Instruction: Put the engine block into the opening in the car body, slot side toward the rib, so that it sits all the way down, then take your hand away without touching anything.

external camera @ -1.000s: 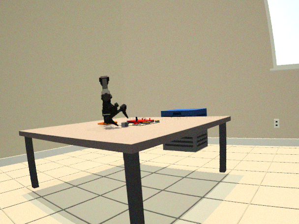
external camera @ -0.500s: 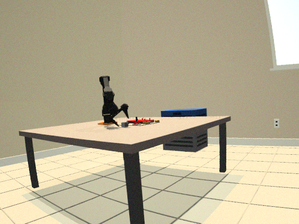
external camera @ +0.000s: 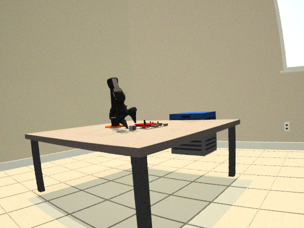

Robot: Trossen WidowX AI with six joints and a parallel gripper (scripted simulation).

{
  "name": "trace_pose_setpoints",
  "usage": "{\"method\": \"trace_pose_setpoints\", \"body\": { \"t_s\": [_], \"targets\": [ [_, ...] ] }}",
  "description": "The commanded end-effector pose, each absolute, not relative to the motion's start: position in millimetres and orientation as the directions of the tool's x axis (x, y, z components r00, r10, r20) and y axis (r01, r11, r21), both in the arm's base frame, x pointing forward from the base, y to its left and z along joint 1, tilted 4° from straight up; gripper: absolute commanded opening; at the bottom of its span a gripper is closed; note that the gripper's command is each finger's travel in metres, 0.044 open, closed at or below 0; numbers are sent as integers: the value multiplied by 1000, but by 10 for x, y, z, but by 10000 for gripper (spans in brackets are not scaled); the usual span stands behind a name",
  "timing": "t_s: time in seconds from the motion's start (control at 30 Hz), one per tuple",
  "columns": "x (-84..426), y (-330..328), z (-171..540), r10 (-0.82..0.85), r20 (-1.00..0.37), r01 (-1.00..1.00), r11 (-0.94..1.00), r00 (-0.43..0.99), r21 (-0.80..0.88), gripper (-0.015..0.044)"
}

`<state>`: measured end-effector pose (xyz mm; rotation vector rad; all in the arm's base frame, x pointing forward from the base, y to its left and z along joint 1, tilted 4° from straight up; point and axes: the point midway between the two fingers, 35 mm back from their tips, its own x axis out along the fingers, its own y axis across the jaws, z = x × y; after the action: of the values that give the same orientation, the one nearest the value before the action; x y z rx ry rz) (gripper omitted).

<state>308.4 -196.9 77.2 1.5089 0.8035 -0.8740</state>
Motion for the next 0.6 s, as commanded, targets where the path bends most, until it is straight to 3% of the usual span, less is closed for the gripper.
{"method": "trace_pose_setpoints", "body": {
  "t_s": [0.0, 0.57],
  "targets": [
    [3114, -1972, 815, 5, -891, 868, -228, 454, 441, 440],
    [3117, -1917, 919, -19, -959, 680, -702, 281, 214, 440]
  ]
}}
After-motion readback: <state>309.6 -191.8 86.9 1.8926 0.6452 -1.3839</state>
